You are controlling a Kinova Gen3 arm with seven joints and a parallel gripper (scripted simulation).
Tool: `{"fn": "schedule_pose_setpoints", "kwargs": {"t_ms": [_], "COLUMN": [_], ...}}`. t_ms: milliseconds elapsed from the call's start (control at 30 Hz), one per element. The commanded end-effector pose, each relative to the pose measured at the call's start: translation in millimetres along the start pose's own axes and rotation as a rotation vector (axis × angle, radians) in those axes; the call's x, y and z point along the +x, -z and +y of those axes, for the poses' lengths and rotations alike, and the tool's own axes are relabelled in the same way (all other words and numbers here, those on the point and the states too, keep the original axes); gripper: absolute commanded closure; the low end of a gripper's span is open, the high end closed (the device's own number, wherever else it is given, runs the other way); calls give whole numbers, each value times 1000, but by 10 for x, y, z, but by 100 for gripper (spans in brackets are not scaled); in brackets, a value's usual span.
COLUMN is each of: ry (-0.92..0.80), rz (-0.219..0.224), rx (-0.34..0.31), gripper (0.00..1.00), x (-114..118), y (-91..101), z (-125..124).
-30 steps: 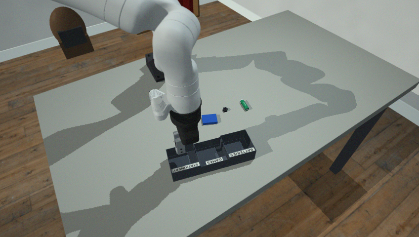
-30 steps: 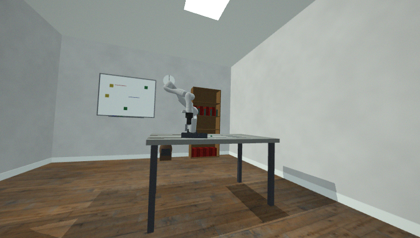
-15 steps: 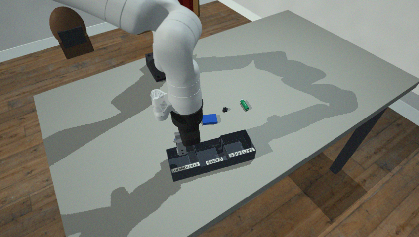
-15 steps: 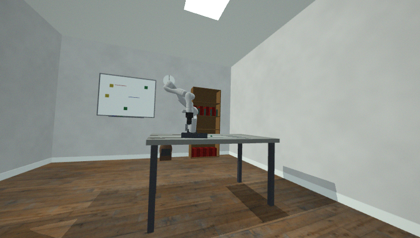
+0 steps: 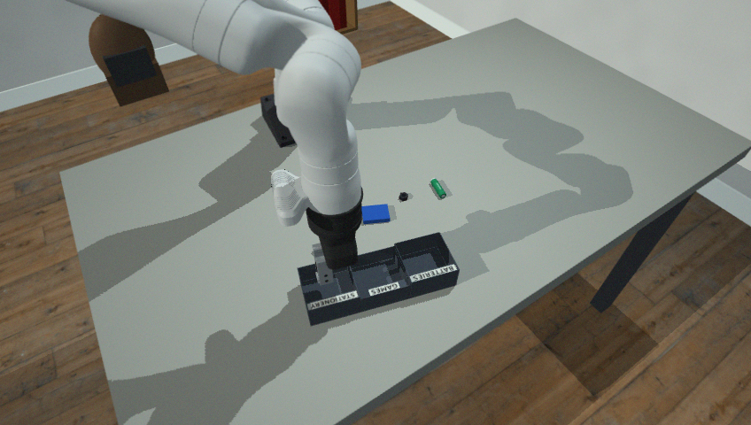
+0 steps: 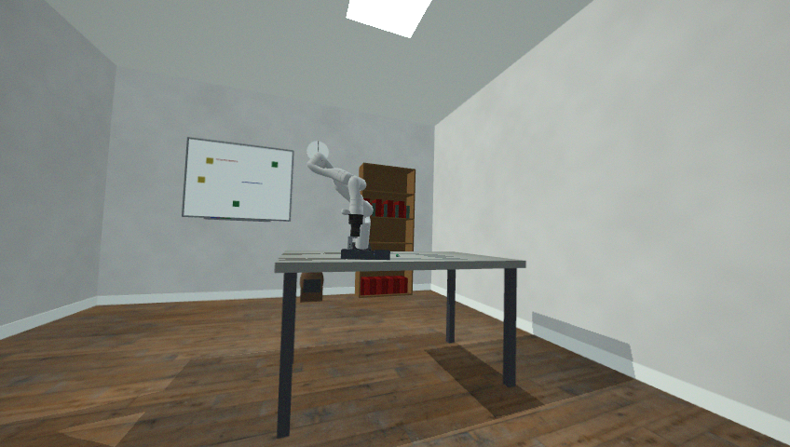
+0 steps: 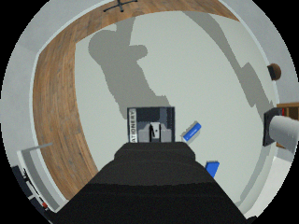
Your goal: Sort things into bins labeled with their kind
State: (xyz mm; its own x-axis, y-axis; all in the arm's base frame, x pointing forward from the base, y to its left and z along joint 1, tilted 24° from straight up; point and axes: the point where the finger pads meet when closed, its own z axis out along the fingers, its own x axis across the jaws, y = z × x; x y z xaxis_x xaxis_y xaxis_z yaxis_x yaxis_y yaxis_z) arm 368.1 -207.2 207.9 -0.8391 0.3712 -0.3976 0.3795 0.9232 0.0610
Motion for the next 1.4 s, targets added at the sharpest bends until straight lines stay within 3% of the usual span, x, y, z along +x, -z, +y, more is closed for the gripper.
{"fn": "schedule_pose_setpoints", "kwargs": {"t_ms": [0,533,1033,1067,1367], "ry": [0,1,3,3,3], "rz": [-5,-5,-2,-2,-2], "rx": [-10,-11,-6,-6,-6], "gripper": [68,68,68,38,38], "x": [-8,-5,1,1,1], "y": [-81,-355,-338,-338,-338], "z": [45,52,46,46,46]}}
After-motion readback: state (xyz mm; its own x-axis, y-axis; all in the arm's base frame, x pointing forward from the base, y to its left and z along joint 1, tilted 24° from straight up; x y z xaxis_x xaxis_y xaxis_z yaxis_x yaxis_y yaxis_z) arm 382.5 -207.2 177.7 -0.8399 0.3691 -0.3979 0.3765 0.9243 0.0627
